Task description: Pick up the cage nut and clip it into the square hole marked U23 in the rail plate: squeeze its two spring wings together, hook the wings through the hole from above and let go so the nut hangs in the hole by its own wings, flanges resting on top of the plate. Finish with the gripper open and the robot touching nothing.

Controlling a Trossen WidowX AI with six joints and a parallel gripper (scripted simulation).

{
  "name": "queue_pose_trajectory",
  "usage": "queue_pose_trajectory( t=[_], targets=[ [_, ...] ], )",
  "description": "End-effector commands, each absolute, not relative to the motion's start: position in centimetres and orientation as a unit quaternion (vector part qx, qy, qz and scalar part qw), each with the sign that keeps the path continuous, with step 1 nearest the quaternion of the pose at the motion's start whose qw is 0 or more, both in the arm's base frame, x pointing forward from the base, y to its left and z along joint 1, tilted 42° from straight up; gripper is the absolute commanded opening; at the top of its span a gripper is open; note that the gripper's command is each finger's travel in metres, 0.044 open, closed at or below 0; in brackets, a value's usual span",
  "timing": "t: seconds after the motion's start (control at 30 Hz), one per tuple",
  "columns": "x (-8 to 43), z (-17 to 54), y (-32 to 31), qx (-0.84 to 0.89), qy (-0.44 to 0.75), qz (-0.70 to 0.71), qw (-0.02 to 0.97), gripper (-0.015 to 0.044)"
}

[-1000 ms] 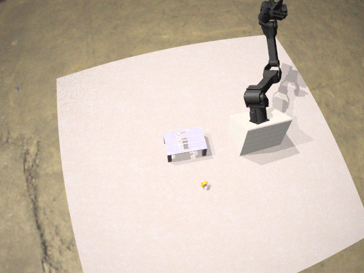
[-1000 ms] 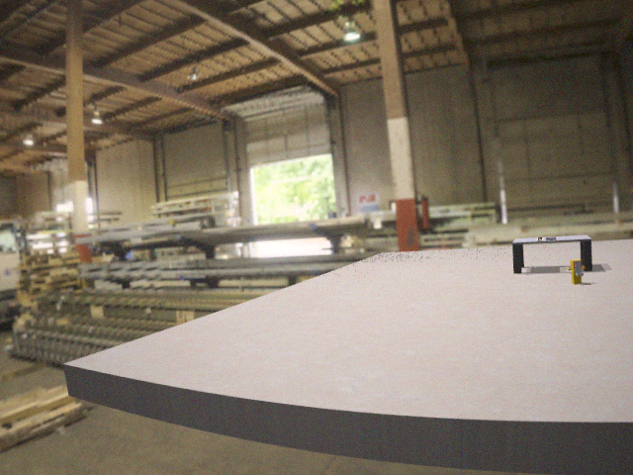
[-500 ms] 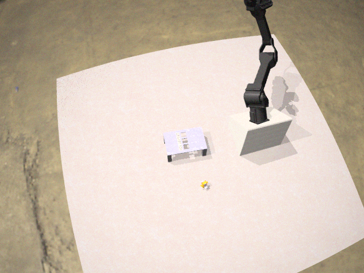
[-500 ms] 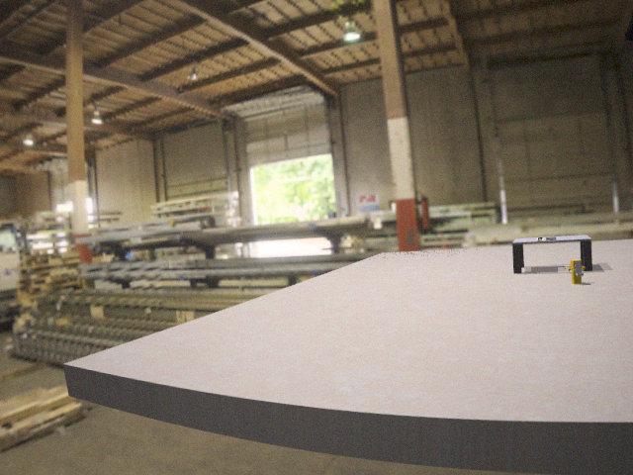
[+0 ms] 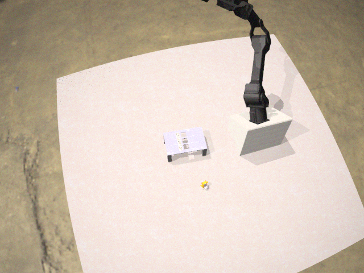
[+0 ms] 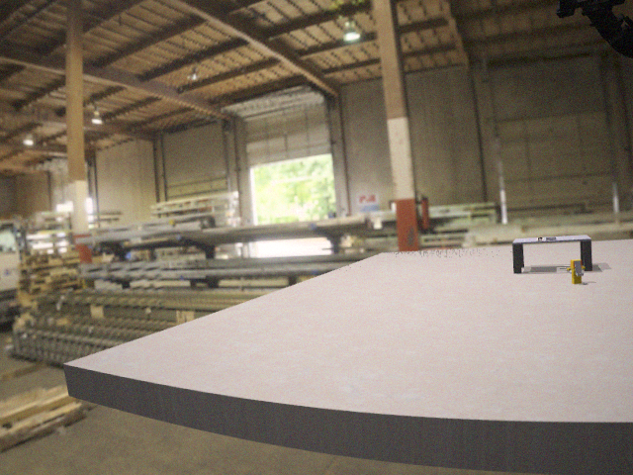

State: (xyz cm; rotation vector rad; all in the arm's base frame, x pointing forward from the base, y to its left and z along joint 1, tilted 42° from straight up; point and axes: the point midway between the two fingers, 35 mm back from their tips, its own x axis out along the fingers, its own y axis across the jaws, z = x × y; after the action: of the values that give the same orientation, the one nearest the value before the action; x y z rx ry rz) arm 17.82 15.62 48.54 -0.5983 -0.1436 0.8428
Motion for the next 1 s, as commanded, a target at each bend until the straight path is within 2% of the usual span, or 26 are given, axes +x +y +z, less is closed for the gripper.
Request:
queue_pose_trajectory(
  t=[0.0,0.23,0.57,0.8,0.97],
  targets=[
    [23.1,43.7,17.4,-0.272,0.034,0.392,0.878,0.0440],
    [29.6,34.9,19.1,-0.256,0.187,0.361,0.877,0.0440],
    [36.1,20.3,17.6,-0.205,0.411,0.224,0.860,0.0440],
    [37.4,9.3,14.6,-0.197,0.540,0.106,0.812,0.0440],
    [35.9,1.6,11.7,-0.208,0.620,0.030,0.756,0.0440]
  ],
)
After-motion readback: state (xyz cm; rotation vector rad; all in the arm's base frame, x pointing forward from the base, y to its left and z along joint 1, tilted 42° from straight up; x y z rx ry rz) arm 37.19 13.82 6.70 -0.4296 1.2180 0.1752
